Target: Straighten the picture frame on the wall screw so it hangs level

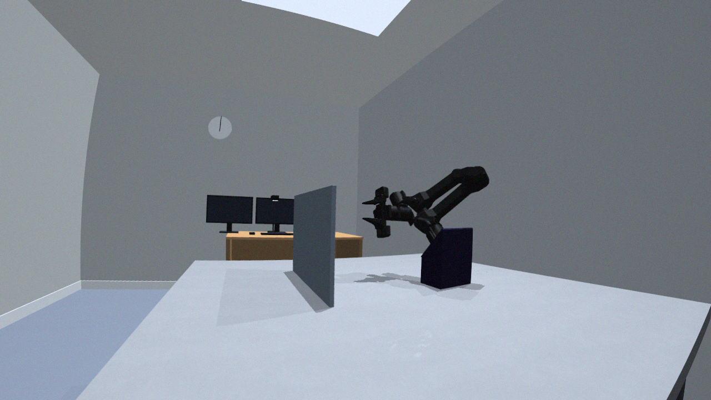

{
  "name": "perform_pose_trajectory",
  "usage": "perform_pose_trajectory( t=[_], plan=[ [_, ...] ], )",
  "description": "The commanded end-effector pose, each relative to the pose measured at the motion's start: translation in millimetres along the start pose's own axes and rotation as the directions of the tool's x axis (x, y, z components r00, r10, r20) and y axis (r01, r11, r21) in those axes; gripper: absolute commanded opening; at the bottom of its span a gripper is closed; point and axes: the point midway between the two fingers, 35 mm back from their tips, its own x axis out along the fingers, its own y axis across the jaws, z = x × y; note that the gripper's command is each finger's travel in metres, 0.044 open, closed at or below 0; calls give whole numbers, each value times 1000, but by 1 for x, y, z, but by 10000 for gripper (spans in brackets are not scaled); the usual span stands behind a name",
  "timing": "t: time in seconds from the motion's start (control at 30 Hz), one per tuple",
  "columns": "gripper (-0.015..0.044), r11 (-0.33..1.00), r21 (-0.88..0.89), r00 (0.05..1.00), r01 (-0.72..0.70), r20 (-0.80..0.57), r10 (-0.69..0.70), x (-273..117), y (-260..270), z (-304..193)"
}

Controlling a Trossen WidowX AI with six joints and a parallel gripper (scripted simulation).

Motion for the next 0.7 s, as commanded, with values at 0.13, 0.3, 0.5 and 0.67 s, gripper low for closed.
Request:
perform_pose_trajectory(
  t=[0.13, 0.3, 0.5, 0.67],
  plan=[
    [260, 1000, -10, 1000, 17, 14, -17, 32, -24, 5],
    [260, 999, -23, 999, 31, 23, -31, 52, -37, -4],
    [260, 999, -25, 999, 33, 25, -33, 54, -39, -5],
    [260, 999, -25, 999, 33, 25, -33, 54, -39, -5]
  ],
)
